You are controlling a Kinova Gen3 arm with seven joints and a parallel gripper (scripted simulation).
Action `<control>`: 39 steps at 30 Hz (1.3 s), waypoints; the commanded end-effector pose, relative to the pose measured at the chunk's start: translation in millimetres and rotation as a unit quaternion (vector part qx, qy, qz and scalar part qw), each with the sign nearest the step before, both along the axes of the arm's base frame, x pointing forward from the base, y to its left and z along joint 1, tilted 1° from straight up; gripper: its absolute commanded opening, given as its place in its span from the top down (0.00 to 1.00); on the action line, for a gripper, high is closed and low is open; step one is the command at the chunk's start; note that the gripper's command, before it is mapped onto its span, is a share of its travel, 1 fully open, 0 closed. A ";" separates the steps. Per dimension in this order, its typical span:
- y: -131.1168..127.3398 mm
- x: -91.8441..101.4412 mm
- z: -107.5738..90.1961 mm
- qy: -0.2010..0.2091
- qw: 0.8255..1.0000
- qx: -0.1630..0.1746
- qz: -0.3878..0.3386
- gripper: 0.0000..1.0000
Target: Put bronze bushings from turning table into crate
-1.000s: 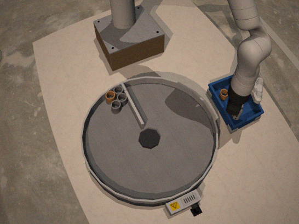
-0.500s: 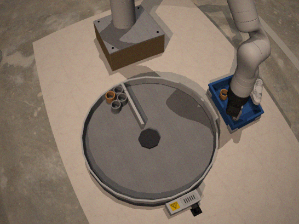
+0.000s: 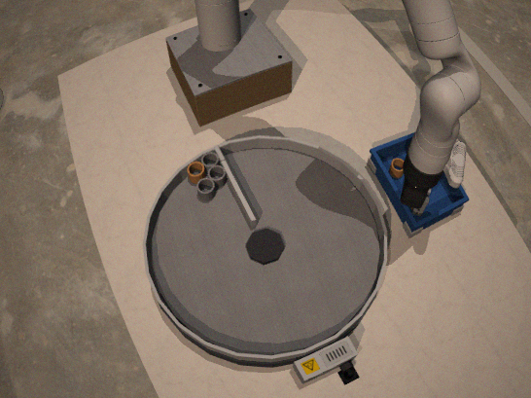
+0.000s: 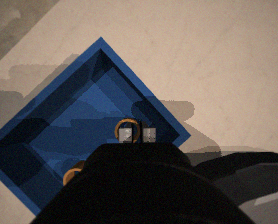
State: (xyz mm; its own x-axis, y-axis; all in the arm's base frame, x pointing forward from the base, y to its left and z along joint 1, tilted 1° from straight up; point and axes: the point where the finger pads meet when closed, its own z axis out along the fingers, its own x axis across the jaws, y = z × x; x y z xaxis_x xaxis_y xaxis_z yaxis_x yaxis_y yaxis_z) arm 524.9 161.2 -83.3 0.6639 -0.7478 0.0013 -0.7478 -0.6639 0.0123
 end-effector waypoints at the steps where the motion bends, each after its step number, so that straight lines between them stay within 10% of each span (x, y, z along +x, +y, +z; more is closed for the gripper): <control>1: 0.0 0.4 0.1 0.000 1.000 0.000 0.000 1.00; 10: 0.0 0.4 0.1 0.000 1.000 0.000 0.000 1.00; 11: 0.0 0.4 0.1 0.000 1.000 0.000 0.000 0.58; 39: 0.0 0.4 0.1 0.000 1.000 0.000 0.000 0.58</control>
State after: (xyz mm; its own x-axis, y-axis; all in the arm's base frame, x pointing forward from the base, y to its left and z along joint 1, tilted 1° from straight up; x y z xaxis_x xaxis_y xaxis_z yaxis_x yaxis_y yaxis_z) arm 524.5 160.9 -84.2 0.6638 -0.7479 0.0008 -0.7478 -0.6637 0.0139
